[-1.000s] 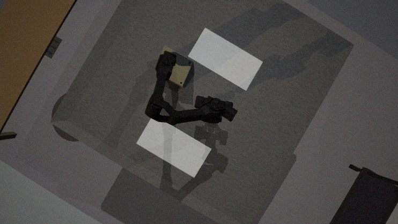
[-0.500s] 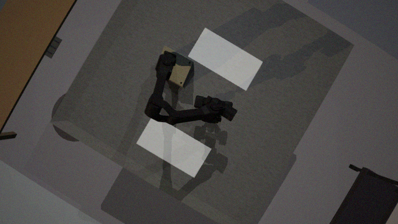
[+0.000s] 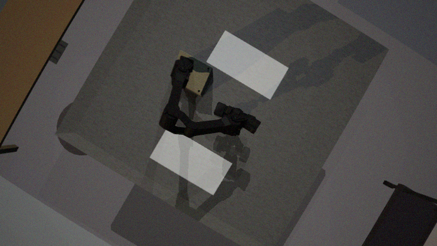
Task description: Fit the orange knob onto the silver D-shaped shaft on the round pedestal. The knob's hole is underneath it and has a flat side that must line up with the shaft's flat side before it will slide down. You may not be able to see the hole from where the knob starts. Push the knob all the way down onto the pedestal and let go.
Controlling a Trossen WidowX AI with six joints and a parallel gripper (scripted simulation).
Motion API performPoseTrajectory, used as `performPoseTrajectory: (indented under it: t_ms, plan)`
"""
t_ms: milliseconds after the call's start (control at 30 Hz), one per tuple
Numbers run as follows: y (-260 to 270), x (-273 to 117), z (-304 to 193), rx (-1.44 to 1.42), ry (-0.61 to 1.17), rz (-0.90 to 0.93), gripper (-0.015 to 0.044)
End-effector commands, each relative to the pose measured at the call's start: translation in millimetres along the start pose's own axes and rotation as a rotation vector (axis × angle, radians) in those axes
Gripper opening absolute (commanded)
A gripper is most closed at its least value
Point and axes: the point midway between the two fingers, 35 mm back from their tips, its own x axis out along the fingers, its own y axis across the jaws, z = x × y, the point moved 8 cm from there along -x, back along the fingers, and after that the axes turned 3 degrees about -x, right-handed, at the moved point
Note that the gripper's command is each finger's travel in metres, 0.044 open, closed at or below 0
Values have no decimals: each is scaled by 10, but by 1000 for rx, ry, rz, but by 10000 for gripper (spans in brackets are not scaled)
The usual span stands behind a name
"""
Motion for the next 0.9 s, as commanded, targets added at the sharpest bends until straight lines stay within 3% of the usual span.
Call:
performPoseTrajectory:
  t_ms: [0,867]
  plan:
    - [-1,3,-10,6,-2,3,0]
    - [-1,13,-10,-17,-2,3,0]
